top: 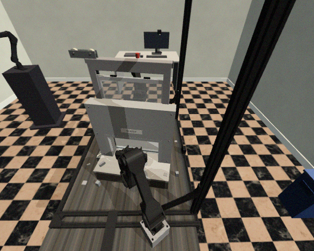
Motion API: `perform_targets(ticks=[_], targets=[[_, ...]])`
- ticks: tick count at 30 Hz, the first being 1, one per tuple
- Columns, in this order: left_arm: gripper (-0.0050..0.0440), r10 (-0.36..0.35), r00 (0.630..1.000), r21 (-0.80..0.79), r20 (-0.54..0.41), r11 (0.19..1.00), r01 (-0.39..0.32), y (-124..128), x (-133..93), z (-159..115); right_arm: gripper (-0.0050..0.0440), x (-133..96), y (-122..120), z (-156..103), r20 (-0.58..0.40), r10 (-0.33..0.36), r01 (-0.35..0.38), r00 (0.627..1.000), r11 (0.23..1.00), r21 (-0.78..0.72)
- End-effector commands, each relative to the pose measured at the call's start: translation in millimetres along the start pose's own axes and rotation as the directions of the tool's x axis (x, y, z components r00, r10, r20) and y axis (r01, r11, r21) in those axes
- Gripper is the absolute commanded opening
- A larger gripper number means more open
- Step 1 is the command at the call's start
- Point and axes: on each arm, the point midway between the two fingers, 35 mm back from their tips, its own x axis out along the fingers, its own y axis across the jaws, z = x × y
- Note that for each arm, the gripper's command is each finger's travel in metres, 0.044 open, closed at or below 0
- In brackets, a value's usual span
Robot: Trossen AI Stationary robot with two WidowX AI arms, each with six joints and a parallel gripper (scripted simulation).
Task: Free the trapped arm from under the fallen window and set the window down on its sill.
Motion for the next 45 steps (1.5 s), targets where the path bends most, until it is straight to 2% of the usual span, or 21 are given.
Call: perform_targets(ticks=[1,5,9,17,18,24,32,35,37,45], targets=[[0.04,0.007,1.0,-0.017,-0.009,1.0,-0.007,2.4,-4.6,4.5,0.04,0.0,-0.6,37.1,0.097,0.005,-0.007,0.995,1.0,0.02],[0.04,0.031,0.998,0.007,-0.053,0.999,-0.031,25.0,-1.9,18.8,0.04,0.0,-0.6,37.1,0.097,0.005,-0.007,0.995,1.0,0.02],[0.04,0.042,0.995,0.022,-0.09,0.999,-0.04,37.3,-1.4,26.3,0.04,0.0,-0.6,37.1,0.097,0.005,-0.007,0.995,1.0,0.02],[0.04,0.054,0.987,0.036,-0.148,0.998,-0.049,52.3,-4.0,38.6,0.04,0.0,-0.6,37.1,0.097,0.005,-0.007,0.995,1.0,0.02],[0.04,0.051,0.982,0.014,-0.181,0.999,-0.049,53.5,-5.7,35.4,0.04,0.0,-0.6,37.1,0.097,0.005,-0.007,0.995,1.0,0.02],[0.04,0.064,0.973,0.054,-0.221,0.997,-0.053,66.9,-13.8,61.8,0.04,0.0,-0.6,37.1,0.097,0.005,-0.007,0.995,1.0,0.02],[0.04,0.066,0.955,0.063,-0.289,0.997,-0.05,72.0,-30.2,88.3,0.04,0.0,-0.6,37.1,0.097,0.005,-0.007,0.995,1.0,0.02],[0.04,0.057,0.946,0.036,-0.318,0.998,-0.048,69.8,-34.2,86.8,0.04,0.0,-0.6,37.1,0.097,0.005,-0.007,0.995,1.0,0.02],[0.04,0.063,0.944,0.062,-0.324,0.997,-0.045,70.5,-41.2,103.0,0.04,0.0,-0.6,37.1,0.097,0.005,-0.007,0.995,1.0,0.02],[0.04,0.055,0.924,0.065,-0.379,0.997,-0.033,59.9,-66.2,134.4,0.04,0.0,-0.6,37.1,0.097,0.005,-0.007,0.995,1.0,0.02]])
